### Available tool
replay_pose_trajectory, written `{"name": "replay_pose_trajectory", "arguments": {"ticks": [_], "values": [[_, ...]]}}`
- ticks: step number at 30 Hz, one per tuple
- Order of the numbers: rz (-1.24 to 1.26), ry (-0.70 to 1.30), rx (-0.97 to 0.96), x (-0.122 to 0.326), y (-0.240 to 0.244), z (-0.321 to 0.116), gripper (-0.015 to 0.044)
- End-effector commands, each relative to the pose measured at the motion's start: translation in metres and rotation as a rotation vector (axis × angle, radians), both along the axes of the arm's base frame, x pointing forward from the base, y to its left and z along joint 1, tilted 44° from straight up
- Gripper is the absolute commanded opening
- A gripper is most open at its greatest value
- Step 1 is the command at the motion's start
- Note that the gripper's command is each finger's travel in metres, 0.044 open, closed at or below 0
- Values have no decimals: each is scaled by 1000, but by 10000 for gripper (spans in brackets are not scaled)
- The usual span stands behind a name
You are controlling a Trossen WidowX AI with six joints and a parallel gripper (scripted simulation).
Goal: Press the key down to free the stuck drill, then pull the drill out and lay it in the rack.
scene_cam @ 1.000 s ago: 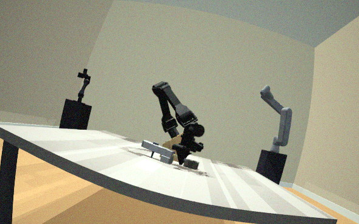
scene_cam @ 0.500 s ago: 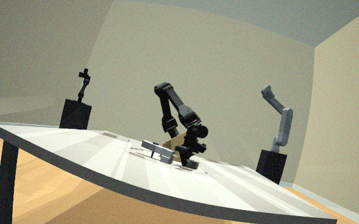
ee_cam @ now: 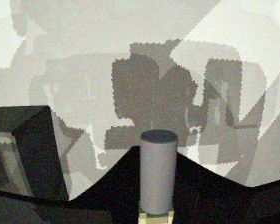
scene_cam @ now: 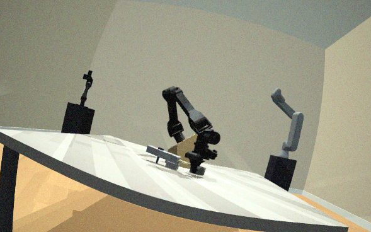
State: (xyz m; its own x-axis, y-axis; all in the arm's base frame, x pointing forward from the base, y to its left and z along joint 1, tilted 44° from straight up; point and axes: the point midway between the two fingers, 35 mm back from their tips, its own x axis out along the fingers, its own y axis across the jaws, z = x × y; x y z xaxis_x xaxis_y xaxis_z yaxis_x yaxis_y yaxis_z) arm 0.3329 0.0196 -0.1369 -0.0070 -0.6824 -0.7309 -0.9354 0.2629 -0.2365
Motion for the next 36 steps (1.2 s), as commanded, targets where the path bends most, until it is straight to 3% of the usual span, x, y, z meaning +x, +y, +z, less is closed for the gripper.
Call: {"name": "replay_pose_trajectory", "arguments": {"ticks": [1,36], "values": [[-3,-2,2,3,4,-5,0],[-3,-3,4,8,25,-12,0]]}}
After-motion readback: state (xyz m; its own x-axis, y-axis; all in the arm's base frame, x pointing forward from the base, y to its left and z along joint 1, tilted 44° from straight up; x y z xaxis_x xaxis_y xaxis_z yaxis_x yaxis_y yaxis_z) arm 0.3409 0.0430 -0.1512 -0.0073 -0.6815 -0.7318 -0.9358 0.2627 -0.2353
